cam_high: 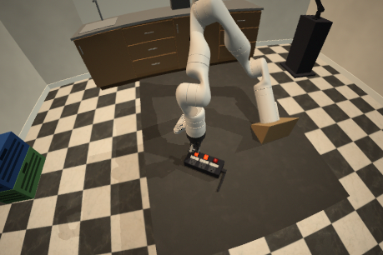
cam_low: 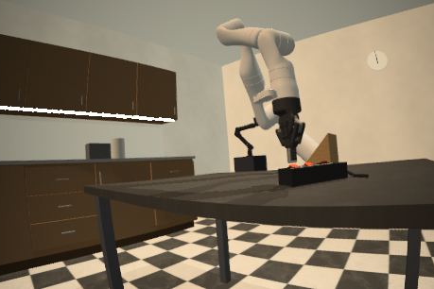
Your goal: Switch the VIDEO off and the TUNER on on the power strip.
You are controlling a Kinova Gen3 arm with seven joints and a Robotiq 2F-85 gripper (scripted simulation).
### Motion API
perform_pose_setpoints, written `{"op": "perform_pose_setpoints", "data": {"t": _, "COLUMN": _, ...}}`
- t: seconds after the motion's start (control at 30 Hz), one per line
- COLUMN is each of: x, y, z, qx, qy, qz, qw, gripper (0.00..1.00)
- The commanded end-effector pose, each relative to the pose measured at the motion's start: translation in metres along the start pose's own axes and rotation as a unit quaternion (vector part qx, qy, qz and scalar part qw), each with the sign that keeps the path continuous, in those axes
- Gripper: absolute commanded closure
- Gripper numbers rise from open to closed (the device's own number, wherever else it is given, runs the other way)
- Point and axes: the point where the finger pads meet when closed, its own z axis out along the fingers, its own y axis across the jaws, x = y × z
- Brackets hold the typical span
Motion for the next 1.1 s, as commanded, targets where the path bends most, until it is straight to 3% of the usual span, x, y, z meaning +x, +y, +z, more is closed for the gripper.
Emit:
{"op": "perform_pose_setpoints", "data": {"t": 0.0, "x": 0.0000, "y": -0.0005, "z": -0.0009, "qx": 0.001, "qy": 0.000, "qz": 0.000, "qw": 1.000, "gripper": 1.00}}
{"op": "perform_pose_setpoints", "data": {"t": 1.07, "x": 0.0000, "y": -0.0006, "z": 0.0056, "qx": 0.001, "qy": 0.000, "qz": 0.000, "qw": 1.000, "gripper": 1.00}}
